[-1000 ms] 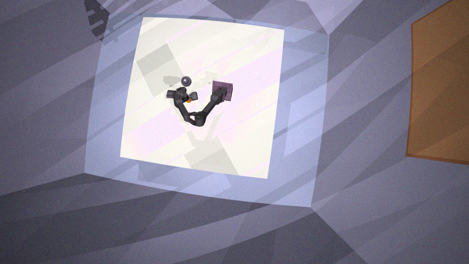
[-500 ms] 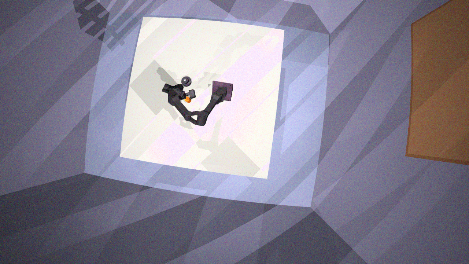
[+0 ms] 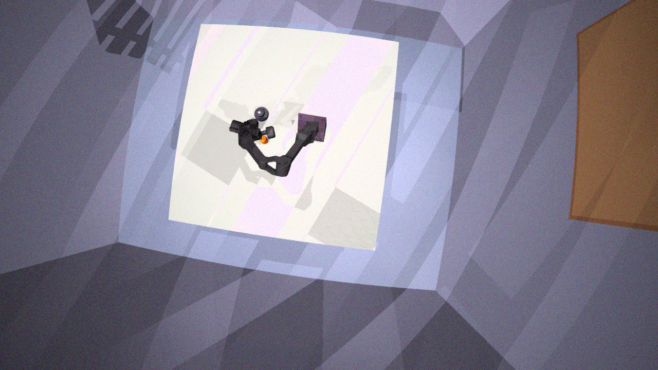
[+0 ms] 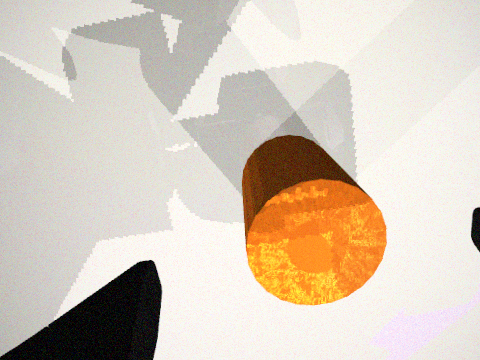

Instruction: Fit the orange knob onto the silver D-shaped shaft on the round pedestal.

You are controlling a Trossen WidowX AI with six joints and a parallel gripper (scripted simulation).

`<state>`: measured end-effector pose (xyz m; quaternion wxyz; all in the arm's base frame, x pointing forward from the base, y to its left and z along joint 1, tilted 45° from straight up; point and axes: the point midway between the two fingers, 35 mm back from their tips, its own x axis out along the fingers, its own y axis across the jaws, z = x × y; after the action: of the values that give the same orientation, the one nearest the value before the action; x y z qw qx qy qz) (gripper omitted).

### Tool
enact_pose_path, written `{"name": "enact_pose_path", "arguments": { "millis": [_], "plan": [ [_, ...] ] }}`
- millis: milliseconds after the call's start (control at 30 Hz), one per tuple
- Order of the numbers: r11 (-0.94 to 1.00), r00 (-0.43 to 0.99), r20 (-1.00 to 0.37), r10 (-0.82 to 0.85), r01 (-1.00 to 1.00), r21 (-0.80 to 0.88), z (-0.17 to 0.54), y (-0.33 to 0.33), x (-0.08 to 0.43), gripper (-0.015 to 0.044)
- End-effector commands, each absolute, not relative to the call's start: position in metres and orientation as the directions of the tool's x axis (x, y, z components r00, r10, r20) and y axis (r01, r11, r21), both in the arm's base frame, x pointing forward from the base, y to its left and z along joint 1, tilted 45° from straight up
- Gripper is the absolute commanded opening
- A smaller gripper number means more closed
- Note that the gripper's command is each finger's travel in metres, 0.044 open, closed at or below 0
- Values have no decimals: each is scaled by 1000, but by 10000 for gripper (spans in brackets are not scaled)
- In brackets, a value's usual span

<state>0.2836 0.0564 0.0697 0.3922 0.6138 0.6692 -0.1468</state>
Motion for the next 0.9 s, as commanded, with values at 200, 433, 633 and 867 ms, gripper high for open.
{"name": "enact_pose_path", "arguments": {
  "millis": [200,433,633,867],
  "plan": [
    [202,61,-704,707,937,284,58,68,285,440],
    [202,61,-704,708,937,284,50,76,286,440],
    [201,61,-703,708,937,285,43,83,286,440],
    [201,61,-702,710,937,285,36,92,286,440]
  ]
}}
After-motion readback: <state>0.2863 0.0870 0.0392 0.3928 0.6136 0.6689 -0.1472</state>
